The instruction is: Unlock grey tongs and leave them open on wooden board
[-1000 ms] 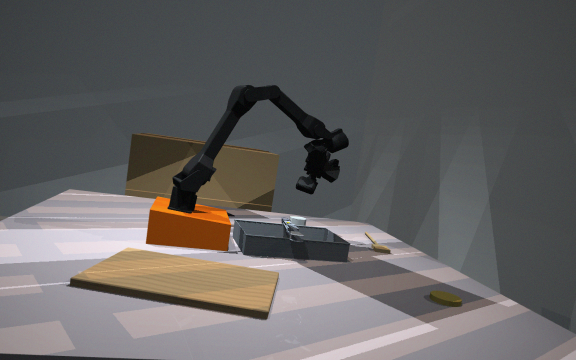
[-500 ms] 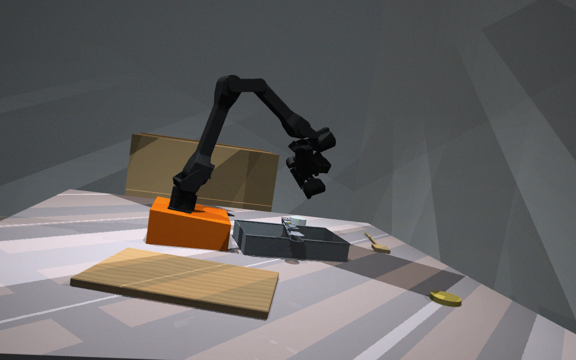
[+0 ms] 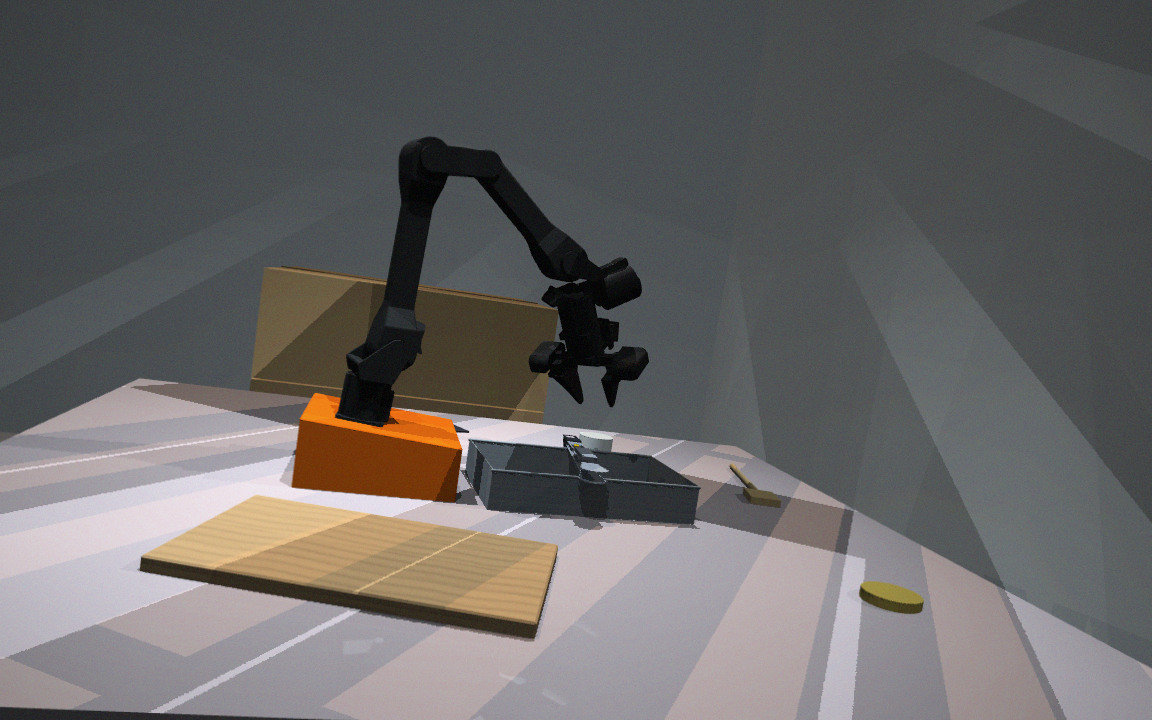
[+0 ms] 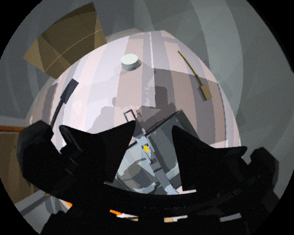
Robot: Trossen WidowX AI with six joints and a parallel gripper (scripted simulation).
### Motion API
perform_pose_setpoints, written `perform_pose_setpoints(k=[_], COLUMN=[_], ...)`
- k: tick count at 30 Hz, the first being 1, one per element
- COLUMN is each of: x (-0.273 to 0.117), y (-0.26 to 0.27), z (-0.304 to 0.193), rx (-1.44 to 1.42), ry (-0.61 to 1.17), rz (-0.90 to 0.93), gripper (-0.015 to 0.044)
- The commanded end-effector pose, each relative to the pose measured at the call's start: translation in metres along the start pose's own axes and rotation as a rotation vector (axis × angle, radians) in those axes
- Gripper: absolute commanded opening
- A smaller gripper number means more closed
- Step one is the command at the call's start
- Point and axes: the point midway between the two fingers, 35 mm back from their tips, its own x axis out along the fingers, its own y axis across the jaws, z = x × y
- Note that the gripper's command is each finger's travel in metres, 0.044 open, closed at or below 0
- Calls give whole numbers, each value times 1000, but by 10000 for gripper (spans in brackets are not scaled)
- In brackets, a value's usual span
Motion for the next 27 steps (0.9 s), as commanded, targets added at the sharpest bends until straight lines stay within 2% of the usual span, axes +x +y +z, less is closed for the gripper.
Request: perform_pose_setpoints(k=[1,6,27], x=[-14,-17,-17], y=[5,7,10], z=[-72,-88,-87], rx=[-735,-905,-900], ry=[186,244,243], rz=[-147,-158,-155], gripper=[260,260,260])
